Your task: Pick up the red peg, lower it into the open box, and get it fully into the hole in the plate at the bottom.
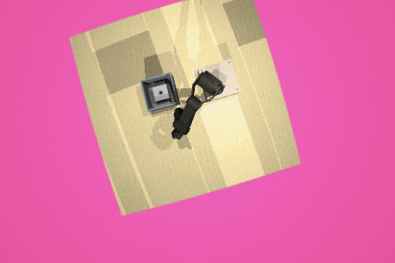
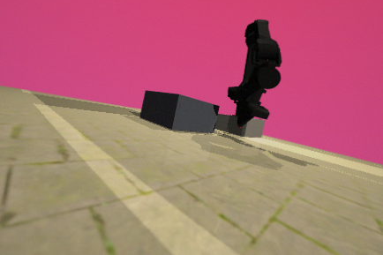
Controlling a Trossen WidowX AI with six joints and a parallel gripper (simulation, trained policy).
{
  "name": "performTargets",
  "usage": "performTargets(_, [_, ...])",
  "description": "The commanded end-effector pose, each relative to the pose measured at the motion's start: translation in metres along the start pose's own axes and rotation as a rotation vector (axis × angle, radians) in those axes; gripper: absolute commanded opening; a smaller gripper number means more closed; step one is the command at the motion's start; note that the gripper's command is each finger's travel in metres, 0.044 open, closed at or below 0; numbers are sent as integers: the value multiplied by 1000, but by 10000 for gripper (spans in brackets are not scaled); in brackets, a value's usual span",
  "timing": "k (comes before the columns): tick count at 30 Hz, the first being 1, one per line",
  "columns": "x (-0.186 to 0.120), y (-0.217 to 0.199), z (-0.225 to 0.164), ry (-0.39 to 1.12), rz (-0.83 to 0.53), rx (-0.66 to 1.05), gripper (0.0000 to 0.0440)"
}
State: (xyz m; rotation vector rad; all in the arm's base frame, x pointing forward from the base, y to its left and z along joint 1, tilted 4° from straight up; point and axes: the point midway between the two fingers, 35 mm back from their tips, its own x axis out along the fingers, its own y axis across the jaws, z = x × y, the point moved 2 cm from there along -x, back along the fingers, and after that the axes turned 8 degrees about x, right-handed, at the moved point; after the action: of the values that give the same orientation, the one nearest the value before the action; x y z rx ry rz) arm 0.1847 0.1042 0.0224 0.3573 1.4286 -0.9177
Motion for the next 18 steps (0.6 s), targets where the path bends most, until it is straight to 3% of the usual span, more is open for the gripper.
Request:
performTargets(1, [-17,-2,11,-30,13,-1,0])
performTargets(18, [-83,-11,72,-114,82,142,0])
